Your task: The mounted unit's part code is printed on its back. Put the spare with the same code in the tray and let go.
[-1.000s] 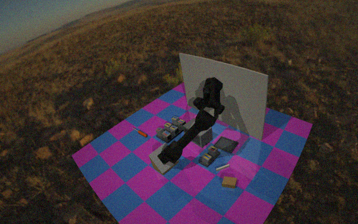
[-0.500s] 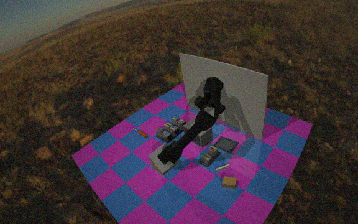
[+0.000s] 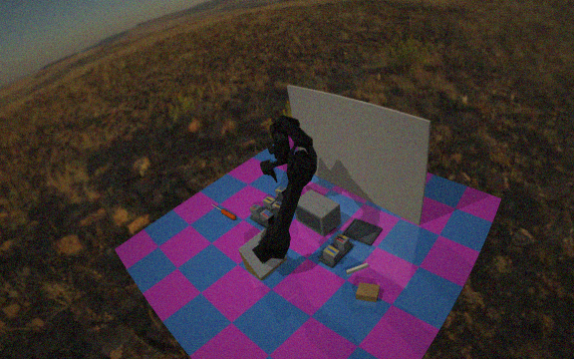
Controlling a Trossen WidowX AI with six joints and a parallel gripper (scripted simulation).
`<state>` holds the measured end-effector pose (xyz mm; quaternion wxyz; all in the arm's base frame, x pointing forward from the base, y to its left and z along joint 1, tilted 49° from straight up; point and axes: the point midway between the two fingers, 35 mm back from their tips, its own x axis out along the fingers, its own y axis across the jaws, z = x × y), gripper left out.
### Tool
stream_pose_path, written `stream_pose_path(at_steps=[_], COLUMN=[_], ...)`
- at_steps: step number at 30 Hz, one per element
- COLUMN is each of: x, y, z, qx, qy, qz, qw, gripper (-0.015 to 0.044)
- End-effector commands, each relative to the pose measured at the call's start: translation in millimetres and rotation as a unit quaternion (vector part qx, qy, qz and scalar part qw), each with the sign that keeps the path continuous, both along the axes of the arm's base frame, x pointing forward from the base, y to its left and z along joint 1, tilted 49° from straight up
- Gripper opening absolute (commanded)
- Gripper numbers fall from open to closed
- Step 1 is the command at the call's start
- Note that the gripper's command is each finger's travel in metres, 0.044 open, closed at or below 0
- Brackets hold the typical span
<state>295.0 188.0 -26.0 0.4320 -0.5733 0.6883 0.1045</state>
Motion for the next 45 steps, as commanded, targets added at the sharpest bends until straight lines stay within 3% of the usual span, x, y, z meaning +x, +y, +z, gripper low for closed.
stream_pose_path(at_steps=[1, 5, 9, 15, 45], x=[-29, -57, -59, -59, -57], y=[24, 38, 39, 15, -16], z=[-37, -67, -69, -91, -121], qx=[-0.014, -0.030, -0.031, -0.031, -0.031], qy=[0.102, 0.185, 0.190, 0.190, 0.189], qz=[0.092, 0.165, 0.169, 0.168, 0.169], qw=[0.990, 0.968, 0.967, 0.967, 0.967], gripper=[0.0440, 0.0440, 0.0440, 0.0300, 0.0300])
